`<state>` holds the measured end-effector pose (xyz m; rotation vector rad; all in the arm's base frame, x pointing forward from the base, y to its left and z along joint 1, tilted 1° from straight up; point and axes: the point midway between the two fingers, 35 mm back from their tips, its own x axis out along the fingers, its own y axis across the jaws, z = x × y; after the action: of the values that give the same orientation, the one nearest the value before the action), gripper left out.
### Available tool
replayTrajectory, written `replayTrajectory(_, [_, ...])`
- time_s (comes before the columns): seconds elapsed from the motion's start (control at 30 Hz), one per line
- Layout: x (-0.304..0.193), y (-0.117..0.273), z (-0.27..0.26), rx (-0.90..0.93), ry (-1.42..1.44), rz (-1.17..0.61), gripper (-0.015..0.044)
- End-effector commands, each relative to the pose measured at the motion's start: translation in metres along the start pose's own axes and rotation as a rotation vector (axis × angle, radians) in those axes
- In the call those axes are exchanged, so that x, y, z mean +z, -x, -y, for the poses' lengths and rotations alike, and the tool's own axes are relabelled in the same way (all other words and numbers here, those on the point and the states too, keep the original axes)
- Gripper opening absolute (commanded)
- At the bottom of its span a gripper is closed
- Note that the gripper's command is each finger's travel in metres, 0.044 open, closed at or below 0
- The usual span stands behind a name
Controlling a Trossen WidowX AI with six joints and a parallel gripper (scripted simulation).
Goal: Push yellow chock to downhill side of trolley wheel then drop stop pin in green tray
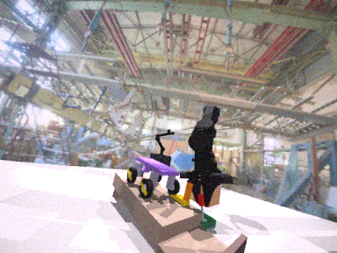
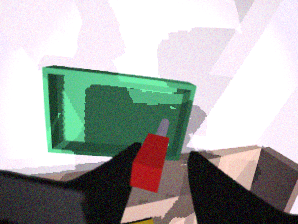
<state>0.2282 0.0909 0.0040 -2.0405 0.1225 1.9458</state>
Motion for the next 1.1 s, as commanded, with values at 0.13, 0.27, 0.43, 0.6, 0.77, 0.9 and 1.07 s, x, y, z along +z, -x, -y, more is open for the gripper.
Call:
replayTrajectory(0.13, [0.0,-0.001,-0.005,0.001,0.004,0.008,0.019])
replayTrajectory(0.27, [0.0,-0.002,-0.006,0.001,0.004,0.008,0.019])
replayTrajectory(0.43, [-0.001,-0.002,-0.009,0.001,0.004,0.008,0.019])
replayTrajectory(0.6, [-0.001,-0.002,-0.011,0.001,0.004,0.008,0.019])
replayTrajectory(0.77, [-0.002,-0.003,-0.013,0.002,0.004,0.008,0.019])
replayTrajectory(0.9, [-0.002,-0.003,-0.015,0.002,0.004,0.008,0.019])
replayTrajectory(1.07, [-0.002,-0.003,-0.017,0.002,0.004,0.007,0.019])
